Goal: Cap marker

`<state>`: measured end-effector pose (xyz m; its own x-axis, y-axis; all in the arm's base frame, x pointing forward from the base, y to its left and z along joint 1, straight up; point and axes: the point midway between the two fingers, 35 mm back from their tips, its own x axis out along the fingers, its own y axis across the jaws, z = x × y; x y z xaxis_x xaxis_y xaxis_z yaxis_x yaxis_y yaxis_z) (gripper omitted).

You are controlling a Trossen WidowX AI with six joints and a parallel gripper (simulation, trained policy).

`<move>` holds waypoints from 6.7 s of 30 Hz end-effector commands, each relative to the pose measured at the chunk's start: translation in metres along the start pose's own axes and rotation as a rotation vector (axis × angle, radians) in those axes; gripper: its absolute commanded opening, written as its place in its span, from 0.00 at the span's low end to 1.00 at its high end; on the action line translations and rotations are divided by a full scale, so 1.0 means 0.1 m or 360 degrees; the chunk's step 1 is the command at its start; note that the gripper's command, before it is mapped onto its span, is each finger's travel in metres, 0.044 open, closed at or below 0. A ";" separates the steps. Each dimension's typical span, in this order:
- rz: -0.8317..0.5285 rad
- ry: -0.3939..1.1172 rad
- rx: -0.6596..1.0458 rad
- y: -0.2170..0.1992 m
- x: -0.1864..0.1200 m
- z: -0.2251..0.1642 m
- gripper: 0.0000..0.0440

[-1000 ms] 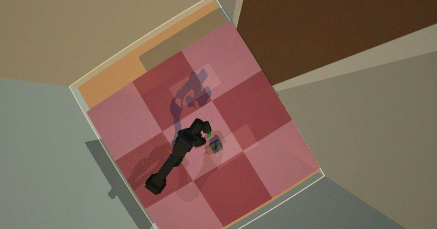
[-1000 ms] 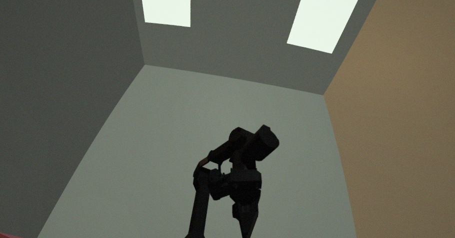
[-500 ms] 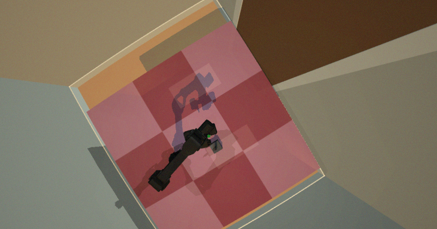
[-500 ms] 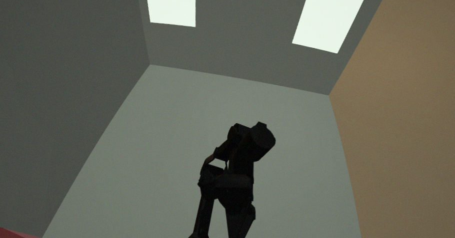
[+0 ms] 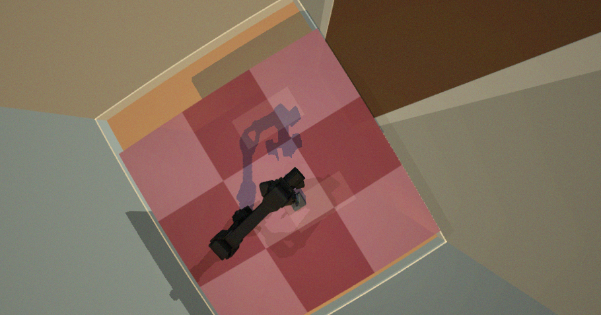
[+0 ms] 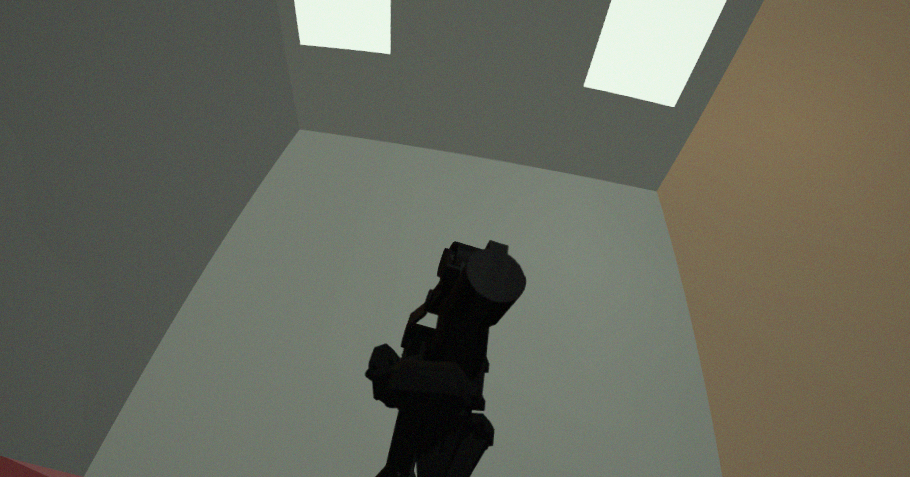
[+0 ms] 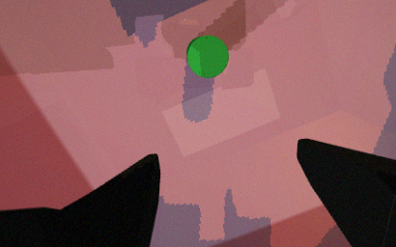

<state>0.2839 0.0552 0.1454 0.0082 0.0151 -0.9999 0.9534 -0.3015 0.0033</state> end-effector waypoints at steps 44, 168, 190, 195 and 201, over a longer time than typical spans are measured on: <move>-0.0330 -0.0104 -0.0075 -0.03 0.78 0.38 0.60; -0.0250 -0.0013 0.0094 0.25 0.58 1.36 0.10; -0.0247 -0.0051 0.0021 0.23 0.66 1.44 0.22; -0.0244 -0.0056 0.0011 0.23 0.66 1.45 0.24; -0.0242 -0.0059 0.0004 0.23 0.66 1.45 0.26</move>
<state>0.2735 -0.0847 0.0911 -0.0884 0.0372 -0.9954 0.9491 -0.3001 -0.0955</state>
